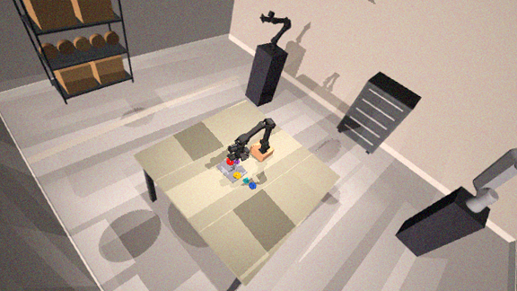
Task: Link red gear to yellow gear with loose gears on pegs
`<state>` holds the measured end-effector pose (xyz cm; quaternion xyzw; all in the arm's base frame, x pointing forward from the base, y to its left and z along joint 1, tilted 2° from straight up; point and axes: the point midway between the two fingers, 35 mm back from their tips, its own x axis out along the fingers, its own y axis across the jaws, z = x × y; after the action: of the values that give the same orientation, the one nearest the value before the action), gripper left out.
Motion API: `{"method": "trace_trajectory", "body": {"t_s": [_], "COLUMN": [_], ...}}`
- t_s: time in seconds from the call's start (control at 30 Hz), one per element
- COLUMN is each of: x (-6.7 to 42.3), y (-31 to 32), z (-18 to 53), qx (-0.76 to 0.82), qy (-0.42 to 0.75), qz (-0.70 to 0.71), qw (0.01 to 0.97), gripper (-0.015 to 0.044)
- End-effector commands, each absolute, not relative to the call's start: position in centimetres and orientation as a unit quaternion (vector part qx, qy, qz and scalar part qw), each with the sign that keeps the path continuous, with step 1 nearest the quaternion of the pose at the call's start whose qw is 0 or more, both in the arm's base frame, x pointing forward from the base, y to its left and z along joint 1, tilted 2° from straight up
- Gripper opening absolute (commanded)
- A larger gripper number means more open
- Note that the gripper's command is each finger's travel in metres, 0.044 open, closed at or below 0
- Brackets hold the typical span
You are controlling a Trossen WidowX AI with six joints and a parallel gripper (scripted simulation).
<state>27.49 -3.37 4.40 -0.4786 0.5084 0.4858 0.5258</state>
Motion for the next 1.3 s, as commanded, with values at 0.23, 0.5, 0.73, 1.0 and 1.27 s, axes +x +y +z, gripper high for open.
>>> {"method": "trace_trajectory", "body": {"t_s": [0.23, 0.5, 0.73, 1.0, 1.27], "x": [27.4, 27.4, 27.4, 27.5, 27.4], "y": [-3.4, -3.4, -3.4, -3.3, -3.3], "z": [4.1, 3.0, 1.9, 0.7, -0.2], "qx": [-0.489, -0.518, -0.518, -0.485, -0.446], "qy": [0.500, 0.470, 0.470, 0.503, 0.538], "qz": [0.496, 0.524, 0.524, 0.492, 0.455], "qw": [0.515, 0.486, 0.486, 0.518, 0.552], "gripper": [0.0000, 0.0000, 0.0000, 0.0000, 0.0000]}}
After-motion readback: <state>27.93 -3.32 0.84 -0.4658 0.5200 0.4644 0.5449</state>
